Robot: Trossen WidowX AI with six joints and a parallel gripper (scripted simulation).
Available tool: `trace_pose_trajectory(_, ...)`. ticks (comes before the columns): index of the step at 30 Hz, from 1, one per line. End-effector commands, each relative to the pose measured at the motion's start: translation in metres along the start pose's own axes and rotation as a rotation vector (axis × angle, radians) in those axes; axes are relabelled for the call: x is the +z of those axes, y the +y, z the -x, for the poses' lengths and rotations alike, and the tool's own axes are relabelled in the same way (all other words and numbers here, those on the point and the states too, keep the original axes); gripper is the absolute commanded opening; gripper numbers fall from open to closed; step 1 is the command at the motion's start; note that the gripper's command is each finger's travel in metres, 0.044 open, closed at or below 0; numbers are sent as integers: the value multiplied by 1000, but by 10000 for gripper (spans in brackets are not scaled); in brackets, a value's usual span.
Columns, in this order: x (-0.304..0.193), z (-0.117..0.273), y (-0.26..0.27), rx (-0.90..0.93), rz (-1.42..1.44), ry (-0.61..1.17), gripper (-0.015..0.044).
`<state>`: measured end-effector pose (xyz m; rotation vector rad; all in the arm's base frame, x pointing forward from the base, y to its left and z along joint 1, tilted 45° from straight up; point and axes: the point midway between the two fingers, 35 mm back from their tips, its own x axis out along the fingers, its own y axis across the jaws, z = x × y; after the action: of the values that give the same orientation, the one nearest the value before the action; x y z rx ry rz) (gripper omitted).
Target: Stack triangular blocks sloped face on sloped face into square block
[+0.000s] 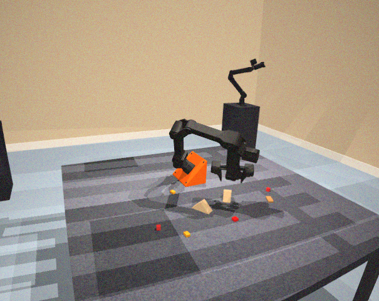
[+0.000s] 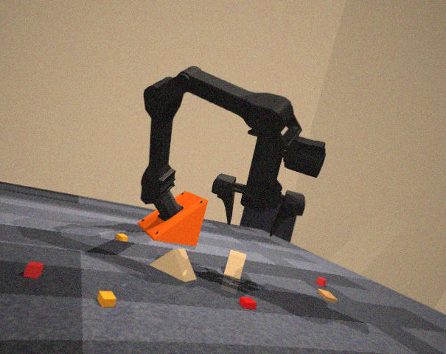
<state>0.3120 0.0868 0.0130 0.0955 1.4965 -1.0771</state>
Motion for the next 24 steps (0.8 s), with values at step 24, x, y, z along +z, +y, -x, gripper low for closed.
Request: trace_pose_trajectory(24, 4, -45, -1, -7, 7, -5, 440)
